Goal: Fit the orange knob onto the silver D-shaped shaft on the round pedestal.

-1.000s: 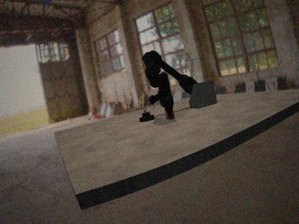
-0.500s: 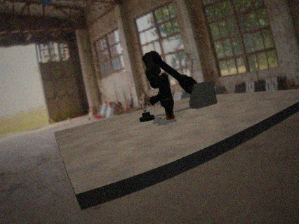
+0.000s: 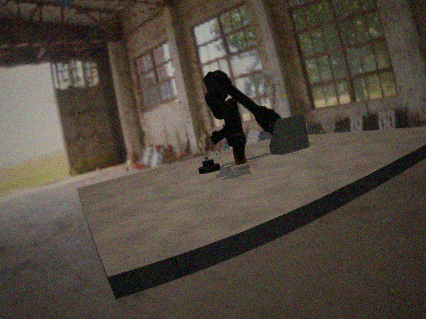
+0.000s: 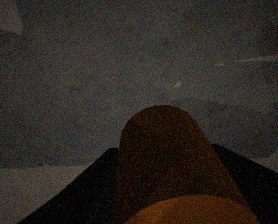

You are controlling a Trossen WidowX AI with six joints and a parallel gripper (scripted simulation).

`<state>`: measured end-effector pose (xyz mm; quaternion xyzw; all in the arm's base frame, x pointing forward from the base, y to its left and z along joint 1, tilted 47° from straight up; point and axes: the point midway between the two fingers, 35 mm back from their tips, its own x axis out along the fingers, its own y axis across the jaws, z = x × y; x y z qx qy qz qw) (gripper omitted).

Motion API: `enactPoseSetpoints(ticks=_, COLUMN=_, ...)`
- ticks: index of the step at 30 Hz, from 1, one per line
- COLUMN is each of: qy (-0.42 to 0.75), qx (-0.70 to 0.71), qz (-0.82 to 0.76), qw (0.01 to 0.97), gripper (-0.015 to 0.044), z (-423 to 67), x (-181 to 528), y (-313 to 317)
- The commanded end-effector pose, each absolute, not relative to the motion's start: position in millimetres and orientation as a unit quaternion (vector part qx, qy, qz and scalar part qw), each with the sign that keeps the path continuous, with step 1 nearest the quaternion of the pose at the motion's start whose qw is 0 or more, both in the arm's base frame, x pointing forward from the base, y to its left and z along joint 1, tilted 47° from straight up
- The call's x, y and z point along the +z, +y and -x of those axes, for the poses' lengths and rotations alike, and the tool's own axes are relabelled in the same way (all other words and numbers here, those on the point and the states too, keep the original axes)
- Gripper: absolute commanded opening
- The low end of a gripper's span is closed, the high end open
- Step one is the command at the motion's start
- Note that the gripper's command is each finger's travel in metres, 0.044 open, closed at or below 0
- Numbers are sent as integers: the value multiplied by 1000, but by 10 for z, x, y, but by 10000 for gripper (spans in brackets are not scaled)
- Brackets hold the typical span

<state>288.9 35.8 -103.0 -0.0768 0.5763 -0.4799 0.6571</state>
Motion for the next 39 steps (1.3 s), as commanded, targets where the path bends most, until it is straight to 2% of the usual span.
enactPoseSetpoints(ticks=1, qy=576, qx=-478, qz=72, qw=659, gripper=0, z=-2931, x=-952, y=468)
enactPoseSetpoints(ticks=32, qy=576, qx=-478, qz=72, qw=659, gripper=0, z=-3101, x=-284, y=1179)
enactPoseSetpoints(ticks=39, qy=577, qx=-477, qz=72, qw=659, gripper=0, z=-3139, x=-213, y=1147)
